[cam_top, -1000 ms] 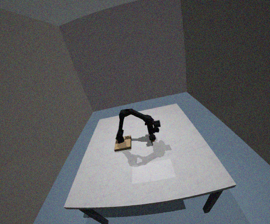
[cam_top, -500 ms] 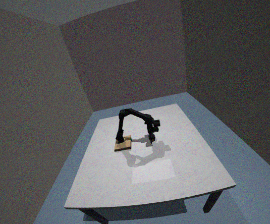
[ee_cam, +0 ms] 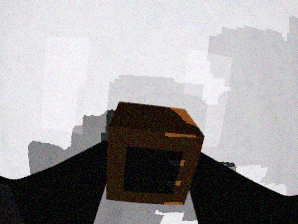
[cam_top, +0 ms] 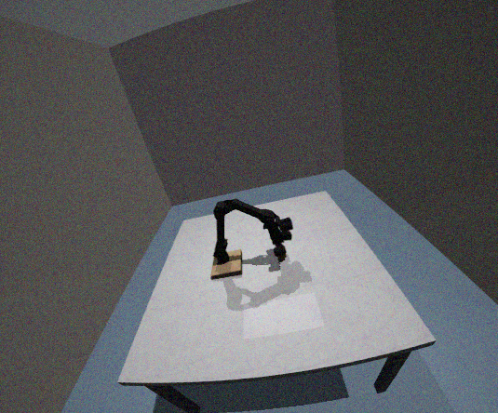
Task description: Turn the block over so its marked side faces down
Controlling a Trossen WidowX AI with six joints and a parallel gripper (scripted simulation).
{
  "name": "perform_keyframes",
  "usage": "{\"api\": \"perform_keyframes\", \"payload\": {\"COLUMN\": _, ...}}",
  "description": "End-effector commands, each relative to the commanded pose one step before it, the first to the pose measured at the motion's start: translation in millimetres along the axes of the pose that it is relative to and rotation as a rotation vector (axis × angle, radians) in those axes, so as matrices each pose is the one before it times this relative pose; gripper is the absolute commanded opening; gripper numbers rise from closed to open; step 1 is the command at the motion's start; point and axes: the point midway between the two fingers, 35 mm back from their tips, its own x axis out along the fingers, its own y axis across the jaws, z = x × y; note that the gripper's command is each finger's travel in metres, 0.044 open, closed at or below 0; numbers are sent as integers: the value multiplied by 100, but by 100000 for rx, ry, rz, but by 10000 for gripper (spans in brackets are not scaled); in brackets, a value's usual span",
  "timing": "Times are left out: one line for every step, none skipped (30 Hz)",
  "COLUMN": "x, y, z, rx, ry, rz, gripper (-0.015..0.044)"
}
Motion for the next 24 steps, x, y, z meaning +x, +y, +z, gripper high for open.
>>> {"api": "perform_keyframes", "payload": {"x": 146, "y": 39, "z": -152, "rx": -289, "ry": -5931, "rz": 399, "gripper": 0}}
{"api": "perform_keyframes", "payload": {"x": 39, "y": -3, "z": -6, "rx": 16, "ry": -1571, "rz": 17, "gripper": 0}}
{"api": "perform_keyframes", "payload": {"x": 35, "y": -3, "z": -8, "rx": 12, "ry": -1571, "rz": 14, "gripper": 0}}
{"api": "perform_keyframes", "payload": {"x": 32, "y": -3, "z": -11, "rx": 8, "ry": -1571, "rz": 12, "gripper": 0}}
{"api": "perform_keyframes", "payload": {"x": 28, "y": -2, "z": -14, "rx": 4, "ry": -1570, "rz": 9, "gripper": 0}}
{"api": "perform_keyframes", "payload": {"x": 24, "y": -2, "z": -17, "rx": -1, "ry": -1570, "rz": 6, "gripper": 0}}
{"api": "perform_keyframes", "payload": {"x": 20, "y": -1, "z": -19, "rx": -5, "ry": -1570, "rz": 4, "gripper": 0}}
{"api": "perform_keyframes", "payload": {"x": 16, "y": -1, "z": -22, "rx": -9, "ry": -1569, "rz": 1, "gripper": 0}}
{"api": "perform_keyframes", "payload": {"x": 11, "y": 0, "z": -24, "rx": -14, "ry": -1569, "rz": -2, "gripper": 0}}
{"api": "perform_keyframes", "payload": {"x": 7, "y": 0, "z": -27, "rx": -18, "ry": -1569, "rz": -4, "gripper": 0}}
{"api": "perform_keyframes", "payload": {"x": 3, "y": 1, "z": -29, "rx": -22, "ry": -1568, "rz": -7, "gripper": 0}}
{"api": "perform_keyframes", "payload": {"x": -1, "y": 1, "z": -32, "rx": -27, "ry": -1568, "rz": -9, "gripper": 0}}
{"api": "perform_keyframes", "payload": {"x": -6, "y": 2, "z": -34, "rx": -31, "ry": -1567, "rz": -12, "gripper": 0}}
{"api": "perform_keyframes", "payload": {"x": -10, "y": 3, "z": -36, "rx": -36, "ry": -1567, "rz": -14, "gripper": 0}}
{"api": "perform_keyframes", "payload": {"x": -15, "y": 3, "z": -38, "rx": -40, "ry": -1566, "rz": -17, "gripper": 0}}
{"api": "perform_keyframes", "payload": {"x": -19, "y": 4, "z": -40, "rx": -45, "ry": -1566, "rz": -19, "gripper": 0}}
{"api": "perform_keyframes", "payload": {"x": -24, "y": 5, "z": -42, "rx": -49, "ry": -1565, "rz": -22, "gripper": 0}}
{"api": "perform_keyframes", "payload": {"x": -29, "y": 5, "z": -43, "rx": -54, "ry": -1565, "rz": -24, "gripper": 0}}
{"api": "perform_keyframes", "payload": {"x": -33, "y": 6, "z": -45, "rx": -58, "ry": -1564, "rz": -27, "gripper": 0}}
{"api": "perform_keyframes", "payload": {"x": -38, "y": 7, "z": -47, "rx": -63, "ry": -1564, "rz": -29, "gripper": 0}}
{"api": "perform_keyframes", "payload": {"x": -43, "y": 8, "z": -48, "rx": -68, "ry": -1563, "rz": -32, "gripper": 0}}
{"api": "perform_keyframes", "payload": {"x": -39, "y": 7, "z": -41, "rx": -60, "ry": -1299, "rz": -28, "gripper": 0}}
{"api": "perform_keyframes", "payload": {"x": -25, "y": 4, "z": -25, "rx": -37, "ry": -779, "rz": -18, "gripper": 0}}
{"api": "perform_keyframes", "payload": {"x": -9, "y": 2, "z": -8, "rx": -13, "ry": -260, "rz": -6, "gripper": 0}}
